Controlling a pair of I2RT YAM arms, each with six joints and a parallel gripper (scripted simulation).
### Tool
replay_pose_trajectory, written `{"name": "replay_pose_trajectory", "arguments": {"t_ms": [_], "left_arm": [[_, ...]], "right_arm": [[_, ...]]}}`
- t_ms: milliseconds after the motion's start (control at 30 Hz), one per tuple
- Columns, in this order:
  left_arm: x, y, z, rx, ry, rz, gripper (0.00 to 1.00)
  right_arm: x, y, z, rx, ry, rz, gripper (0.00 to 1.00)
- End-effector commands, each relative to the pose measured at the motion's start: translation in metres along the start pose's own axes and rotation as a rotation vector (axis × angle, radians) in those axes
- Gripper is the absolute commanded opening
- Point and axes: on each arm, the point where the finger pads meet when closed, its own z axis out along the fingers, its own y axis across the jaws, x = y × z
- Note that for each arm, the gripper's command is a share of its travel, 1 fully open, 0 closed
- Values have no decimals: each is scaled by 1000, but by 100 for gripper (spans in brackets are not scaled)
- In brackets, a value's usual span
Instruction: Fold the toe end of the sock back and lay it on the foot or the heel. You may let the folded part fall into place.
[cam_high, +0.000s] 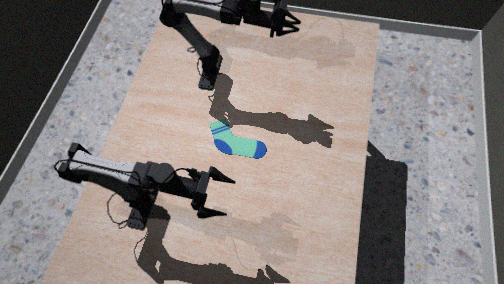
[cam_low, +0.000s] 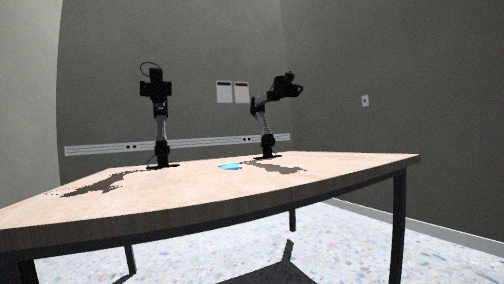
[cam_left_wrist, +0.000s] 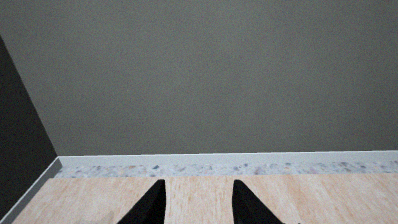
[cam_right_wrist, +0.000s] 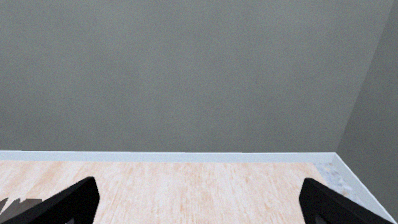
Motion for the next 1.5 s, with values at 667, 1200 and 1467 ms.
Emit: {"name": "replay_pose_trajectory", "arguments": {"t_ms": [667, 1200, 1467], "left_arm": [[69, -125, -1, 374, 242, 448, 33], [132, -196, -34, 649, 371, 772, 33], [159, -222, -59, 790, 405, 925, 33]], "right_arm": [[-13, 0, -3, 0, -33, -1, 100], [-13, 0, -3, 0, -33, -1, 100], [-13, 0, -3, 0, -33, -1, 100]]}}
